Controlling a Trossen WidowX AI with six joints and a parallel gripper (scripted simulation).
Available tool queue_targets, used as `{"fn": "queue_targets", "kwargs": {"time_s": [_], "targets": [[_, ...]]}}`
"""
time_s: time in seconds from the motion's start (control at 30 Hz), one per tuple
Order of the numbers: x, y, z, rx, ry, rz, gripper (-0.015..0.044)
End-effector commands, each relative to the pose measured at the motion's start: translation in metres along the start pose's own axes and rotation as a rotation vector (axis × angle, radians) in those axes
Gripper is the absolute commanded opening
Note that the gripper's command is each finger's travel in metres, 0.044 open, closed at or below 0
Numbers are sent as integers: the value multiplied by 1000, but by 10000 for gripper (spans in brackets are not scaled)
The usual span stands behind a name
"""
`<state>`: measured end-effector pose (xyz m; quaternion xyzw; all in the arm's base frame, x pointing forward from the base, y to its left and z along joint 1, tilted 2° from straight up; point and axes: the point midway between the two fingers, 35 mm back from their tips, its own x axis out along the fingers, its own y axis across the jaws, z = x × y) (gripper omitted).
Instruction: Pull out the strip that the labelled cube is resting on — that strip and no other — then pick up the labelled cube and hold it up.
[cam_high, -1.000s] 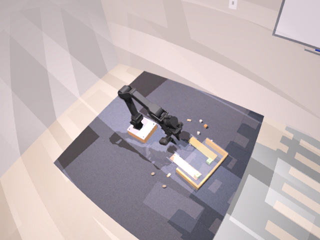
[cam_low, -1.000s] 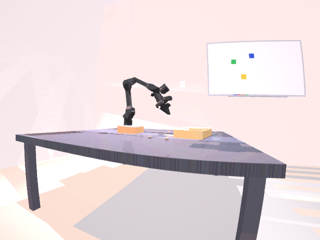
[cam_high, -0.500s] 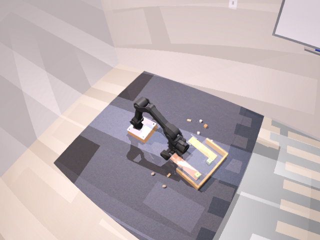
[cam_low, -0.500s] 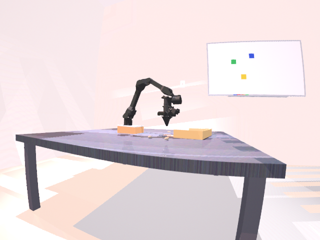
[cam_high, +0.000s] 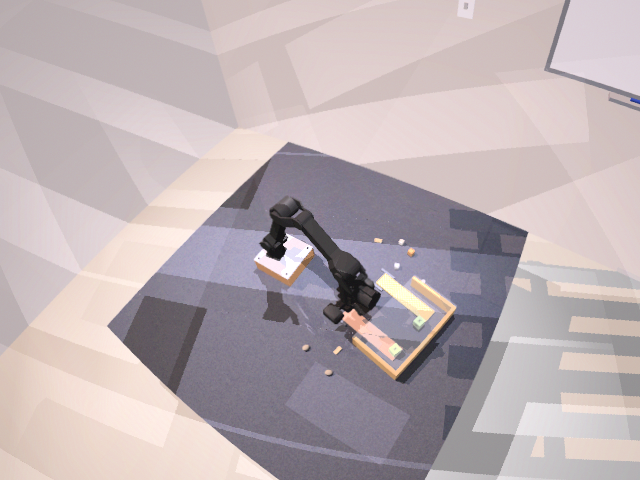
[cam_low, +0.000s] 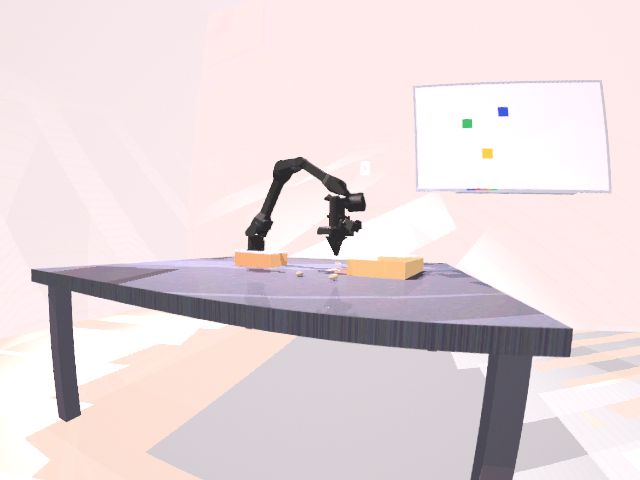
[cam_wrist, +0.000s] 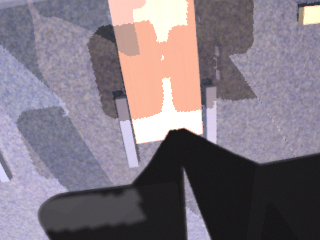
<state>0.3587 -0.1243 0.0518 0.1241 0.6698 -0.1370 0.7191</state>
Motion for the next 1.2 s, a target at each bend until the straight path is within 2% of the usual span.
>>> {"fn": "queue_targets", "kwargs": {"time_s": [0.0, 0.87, 1.17], "targets": [[9, 1, -2, -5, 11, 3, 0], [51, 2, -3, -5, 11, 3, 0], [52, 2, -3, -5, 11, 3, 0]]}}
